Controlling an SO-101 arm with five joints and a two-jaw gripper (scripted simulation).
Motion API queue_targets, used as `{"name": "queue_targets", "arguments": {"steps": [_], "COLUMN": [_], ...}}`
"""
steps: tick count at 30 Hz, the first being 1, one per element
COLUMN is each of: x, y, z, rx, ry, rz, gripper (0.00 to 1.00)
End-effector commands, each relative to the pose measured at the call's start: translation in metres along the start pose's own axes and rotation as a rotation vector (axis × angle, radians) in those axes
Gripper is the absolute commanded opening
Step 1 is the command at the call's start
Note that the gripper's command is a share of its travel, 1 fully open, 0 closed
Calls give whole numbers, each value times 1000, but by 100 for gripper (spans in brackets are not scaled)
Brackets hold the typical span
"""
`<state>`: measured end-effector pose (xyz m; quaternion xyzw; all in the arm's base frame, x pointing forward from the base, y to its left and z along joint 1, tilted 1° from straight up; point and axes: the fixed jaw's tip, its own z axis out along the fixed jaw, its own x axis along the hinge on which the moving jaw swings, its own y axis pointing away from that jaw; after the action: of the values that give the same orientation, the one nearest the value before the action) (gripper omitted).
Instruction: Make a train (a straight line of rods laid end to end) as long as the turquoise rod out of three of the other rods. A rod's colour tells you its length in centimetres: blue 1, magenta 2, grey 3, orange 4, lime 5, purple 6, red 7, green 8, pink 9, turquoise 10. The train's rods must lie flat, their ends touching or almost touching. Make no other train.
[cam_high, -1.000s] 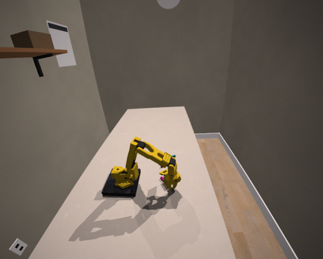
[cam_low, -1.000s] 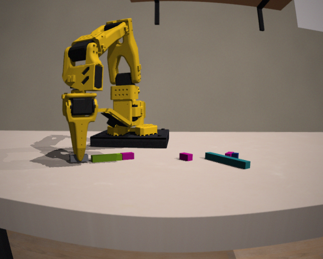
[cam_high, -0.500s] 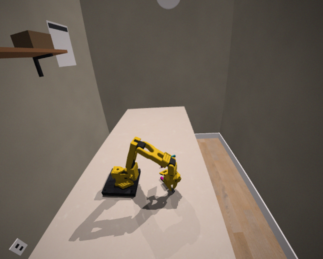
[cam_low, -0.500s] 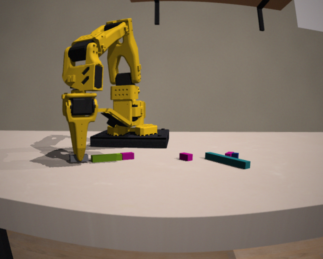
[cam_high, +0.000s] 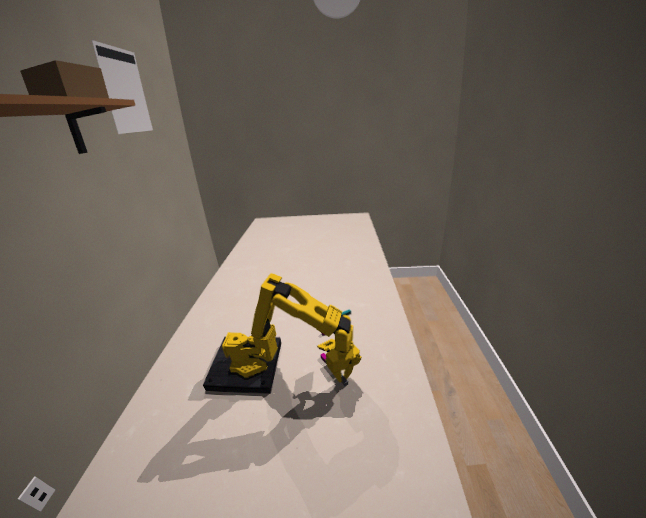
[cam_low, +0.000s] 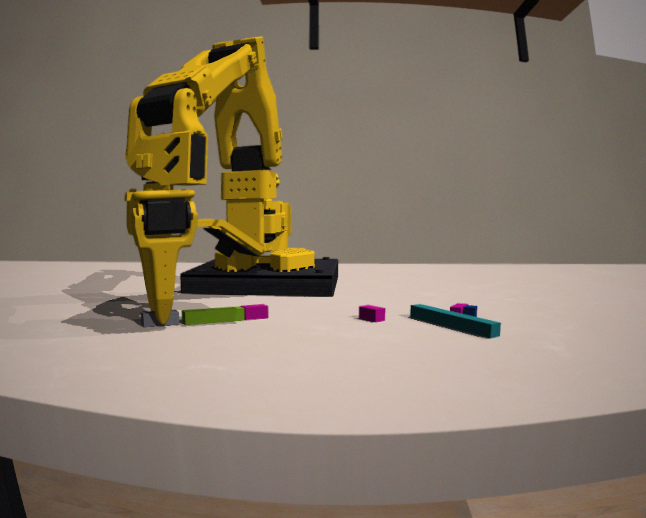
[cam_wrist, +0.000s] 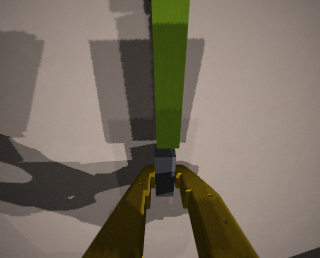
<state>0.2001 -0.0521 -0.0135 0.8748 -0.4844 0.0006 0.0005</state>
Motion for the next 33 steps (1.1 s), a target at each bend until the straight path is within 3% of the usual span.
{"name": "queue_targets", "arguments": {"steps": [1, 33], "x": [-3, -6], "y": [3, 2], "z": [3, 1], "rx": [-10, -7], "ry": [-12, -9], "rz": [10, 2], "gripper": [0, 0]}}
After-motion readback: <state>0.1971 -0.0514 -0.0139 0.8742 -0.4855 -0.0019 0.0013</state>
